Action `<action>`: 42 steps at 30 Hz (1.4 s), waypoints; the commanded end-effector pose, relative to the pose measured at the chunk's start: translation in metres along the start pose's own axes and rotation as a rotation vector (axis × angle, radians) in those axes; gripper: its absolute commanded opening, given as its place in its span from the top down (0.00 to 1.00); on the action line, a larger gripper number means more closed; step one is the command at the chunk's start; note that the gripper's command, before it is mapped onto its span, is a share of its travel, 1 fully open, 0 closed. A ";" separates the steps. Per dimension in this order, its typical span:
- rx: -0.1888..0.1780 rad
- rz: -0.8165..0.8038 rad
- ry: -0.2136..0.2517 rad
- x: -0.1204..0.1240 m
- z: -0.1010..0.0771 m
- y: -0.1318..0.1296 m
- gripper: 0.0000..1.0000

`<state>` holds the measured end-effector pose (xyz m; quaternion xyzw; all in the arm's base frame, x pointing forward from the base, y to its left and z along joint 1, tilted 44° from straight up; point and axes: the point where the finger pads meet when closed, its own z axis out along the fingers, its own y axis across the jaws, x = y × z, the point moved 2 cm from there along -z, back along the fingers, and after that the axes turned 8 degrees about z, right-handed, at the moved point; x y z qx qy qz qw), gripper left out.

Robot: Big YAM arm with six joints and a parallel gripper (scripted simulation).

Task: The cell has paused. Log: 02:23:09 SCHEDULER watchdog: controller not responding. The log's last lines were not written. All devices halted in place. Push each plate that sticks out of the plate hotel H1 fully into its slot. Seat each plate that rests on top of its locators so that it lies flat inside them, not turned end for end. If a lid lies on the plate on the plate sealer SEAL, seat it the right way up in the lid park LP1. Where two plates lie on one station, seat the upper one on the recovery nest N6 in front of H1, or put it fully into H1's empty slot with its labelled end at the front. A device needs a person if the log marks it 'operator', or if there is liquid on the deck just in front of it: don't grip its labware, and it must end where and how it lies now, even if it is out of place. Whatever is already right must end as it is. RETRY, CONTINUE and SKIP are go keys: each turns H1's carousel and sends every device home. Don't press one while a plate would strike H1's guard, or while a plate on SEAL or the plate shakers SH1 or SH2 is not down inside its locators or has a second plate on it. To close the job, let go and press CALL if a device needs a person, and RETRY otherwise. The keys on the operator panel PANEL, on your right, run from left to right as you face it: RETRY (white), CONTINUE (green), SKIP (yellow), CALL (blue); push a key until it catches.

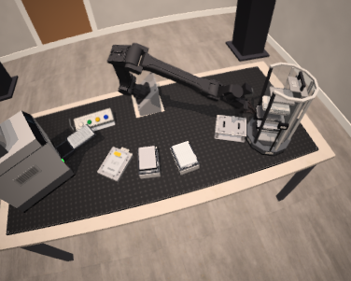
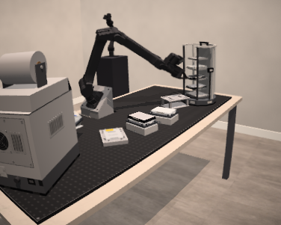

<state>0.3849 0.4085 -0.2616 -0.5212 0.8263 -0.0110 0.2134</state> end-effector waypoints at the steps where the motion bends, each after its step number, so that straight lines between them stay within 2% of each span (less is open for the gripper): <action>1: 0.002 -0.006 -0.031 -0.027 0.009 0.006 1.00; 42: 0.003 -0.005 -0.031 -0.036 0.024 0.007 1.00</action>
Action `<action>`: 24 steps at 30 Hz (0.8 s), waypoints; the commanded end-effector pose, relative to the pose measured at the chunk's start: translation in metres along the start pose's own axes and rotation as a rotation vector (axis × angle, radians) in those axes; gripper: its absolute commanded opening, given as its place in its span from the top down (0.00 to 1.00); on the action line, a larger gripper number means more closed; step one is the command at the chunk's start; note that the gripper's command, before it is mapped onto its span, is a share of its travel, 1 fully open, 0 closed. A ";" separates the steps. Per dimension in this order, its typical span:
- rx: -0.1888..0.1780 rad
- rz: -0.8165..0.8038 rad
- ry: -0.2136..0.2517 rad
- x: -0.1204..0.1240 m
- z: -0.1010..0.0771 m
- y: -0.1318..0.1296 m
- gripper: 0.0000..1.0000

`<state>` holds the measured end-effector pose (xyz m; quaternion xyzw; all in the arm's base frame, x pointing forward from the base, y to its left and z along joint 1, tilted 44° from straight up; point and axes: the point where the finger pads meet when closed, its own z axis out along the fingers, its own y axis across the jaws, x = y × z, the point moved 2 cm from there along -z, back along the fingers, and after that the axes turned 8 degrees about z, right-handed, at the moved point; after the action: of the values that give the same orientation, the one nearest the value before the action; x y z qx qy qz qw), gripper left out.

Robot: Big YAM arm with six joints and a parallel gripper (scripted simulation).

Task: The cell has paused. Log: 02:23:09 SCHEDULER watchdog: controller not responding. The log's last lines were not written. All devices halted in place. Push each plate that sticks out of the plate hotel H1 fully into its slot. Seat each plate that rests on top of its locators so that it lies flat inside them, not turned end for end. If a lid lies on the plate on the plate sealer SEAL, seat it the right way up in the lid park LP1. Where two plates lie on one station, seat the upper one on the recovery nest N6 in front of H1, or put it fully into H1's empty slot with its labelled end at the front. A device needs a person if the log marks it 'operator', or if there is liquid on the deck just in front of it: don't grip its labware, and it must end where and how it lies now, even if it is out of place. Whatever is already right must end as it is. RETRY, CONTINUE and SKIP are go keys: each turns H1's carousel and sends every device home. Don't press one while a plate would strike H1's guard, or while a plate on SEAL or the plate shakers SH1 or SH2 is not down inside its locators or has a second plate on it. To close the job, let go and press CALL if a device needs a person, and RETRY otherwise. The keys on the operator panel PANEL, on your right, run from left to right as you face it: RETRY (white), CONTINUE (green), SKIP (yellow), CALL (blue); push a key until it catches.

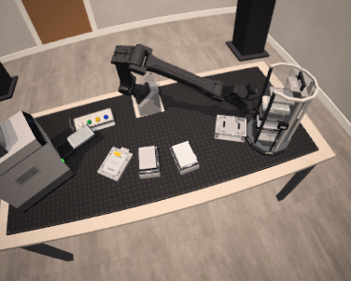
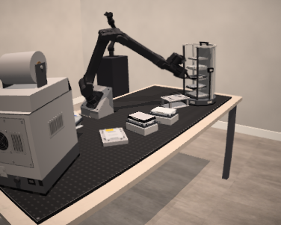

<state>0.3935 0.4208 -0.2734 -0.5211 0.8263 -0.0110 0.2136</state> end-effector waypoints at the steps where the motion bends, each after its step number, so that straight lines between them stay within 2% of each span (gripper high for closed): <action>1: 0.002 -0.006 -0.031 -0.026 0.008 0.006 1.00; 24: 0.003 -0.005 -0.038 -0.032 0.015 0.007 1.00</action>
<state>0.3943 0.4225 -0.2761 -0.5215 0.8268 -0.0126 0.2106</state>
